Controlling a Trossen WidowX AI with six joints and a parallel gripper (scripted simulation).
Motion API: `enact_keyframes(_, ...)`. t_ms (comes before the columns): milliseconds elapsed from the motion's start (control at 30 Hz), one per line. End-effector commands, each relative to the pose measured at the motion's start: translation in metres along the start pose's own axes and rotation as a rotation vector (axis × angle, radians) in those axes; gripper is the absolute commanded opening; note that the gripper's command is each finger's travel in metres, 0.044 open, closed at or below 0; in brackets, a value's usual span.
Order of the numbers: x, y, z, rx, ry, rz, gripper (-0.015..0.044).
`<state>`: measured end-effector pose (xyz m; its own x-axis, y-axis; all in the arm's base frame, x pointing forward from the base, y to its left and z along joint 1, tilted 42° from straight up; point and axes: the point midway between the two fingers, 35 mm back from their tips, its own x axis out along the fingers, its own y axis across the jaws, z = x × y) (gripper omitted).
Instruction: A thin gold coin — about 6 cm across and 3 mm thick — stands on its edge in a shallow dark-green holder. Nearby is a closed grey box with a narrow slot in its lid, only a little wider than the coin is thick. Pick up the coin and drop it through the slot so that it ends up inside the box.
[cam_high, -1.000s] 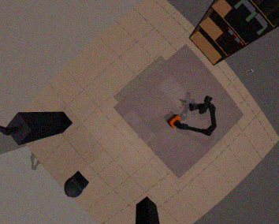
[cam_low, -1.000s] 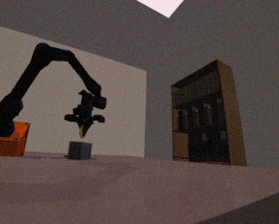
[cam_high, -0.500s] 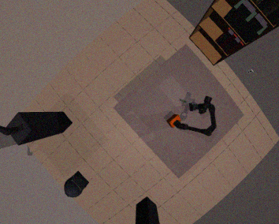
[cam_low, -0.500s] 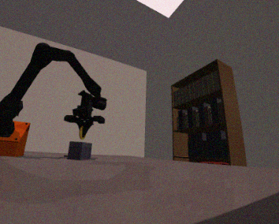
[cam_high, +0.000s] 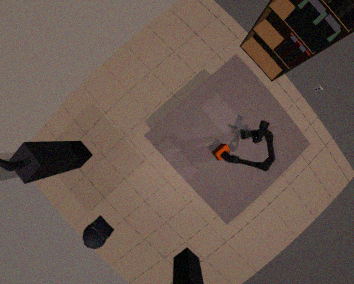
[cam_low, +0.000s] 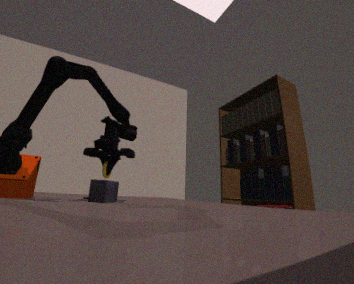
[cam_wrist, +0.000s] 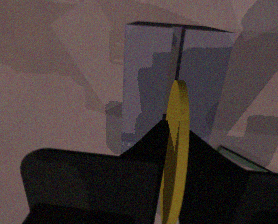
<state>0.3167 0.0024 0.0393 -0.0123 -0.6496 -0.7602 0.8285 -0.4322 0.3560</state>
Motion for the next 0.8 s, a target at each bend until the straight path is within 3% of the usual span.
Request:
enact_keyframes(0, 0.0026, 0.0004, 0.0009, -0.003, -0.005, 0.003, 0.0000)
enact_keyframes(633, 0.0081, 0.0006, 0.0011, -0.002, -0.005, 0.003, 0.0000)
enact_keyframes(767, 0.0059, -0.0003, 0.0002, -0.001, 0.000, 0.000, 0.0105)
